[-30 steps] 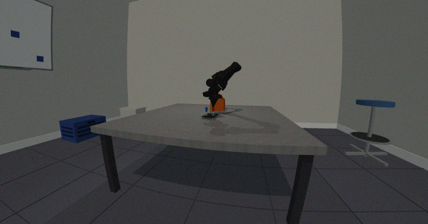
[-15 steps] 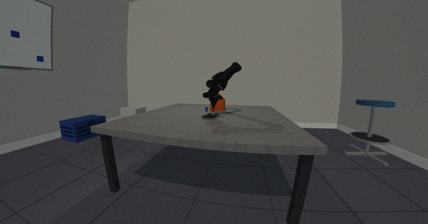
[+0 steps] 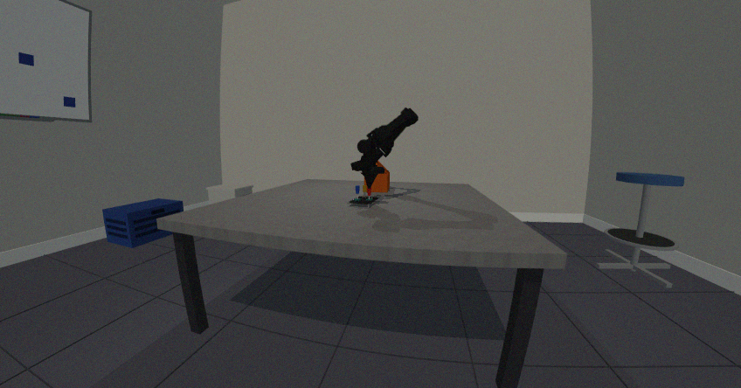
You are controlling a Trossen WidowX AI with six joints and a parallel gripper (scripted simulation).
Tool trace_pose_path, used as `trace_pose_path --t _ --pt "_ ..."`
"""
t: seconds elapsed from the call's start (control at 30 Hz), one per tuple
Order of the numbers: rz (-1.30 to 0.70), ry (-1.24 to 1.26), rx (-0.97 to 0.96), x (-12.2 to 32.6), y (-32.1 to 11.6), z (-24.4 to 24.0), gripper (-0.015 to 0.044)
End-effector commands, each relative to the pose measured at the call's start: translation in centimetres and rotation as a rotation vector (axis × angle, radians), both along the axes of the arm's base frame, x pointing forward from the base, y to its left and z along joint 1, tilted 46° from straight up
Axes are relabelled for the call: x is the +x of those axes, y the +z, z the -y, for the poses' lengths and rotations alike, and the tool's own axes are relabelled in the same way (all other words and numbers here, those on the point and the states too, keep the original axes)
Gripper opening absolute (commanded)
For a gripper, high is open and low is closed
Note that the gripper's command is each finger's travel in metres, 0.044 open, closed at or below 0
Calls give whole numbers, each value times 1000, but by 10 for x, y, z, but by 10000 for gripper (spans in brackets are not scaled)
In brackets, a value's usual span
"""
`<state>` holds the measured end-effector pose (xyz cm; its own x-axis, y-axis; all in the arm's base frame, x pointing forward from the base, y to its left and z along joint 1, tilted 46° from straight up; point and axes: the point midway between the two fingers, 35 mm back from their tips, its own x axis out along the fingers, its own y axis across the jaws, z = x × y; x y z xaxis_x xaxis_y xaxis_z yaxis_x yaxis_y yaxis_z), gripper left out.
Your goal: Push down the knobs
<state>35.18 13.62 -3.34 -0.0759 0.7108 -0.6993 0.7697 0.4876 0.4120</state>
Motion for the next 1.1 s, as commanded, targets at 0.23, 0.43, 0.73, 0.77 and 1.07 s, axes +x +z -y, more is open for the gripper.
trace_pose_path --t 0.23,0.43,0.73,0.77,1.07 --pt "5 16 2 -1 -7 -11 0" --pt "5 16 2 -1 -7 -11 0" --pt "5 16 2 -1 -9 -12 0" --pt "5 16 2 -1 -9 -12 0" --pt "5 16 2 -1 -9 -13 0"
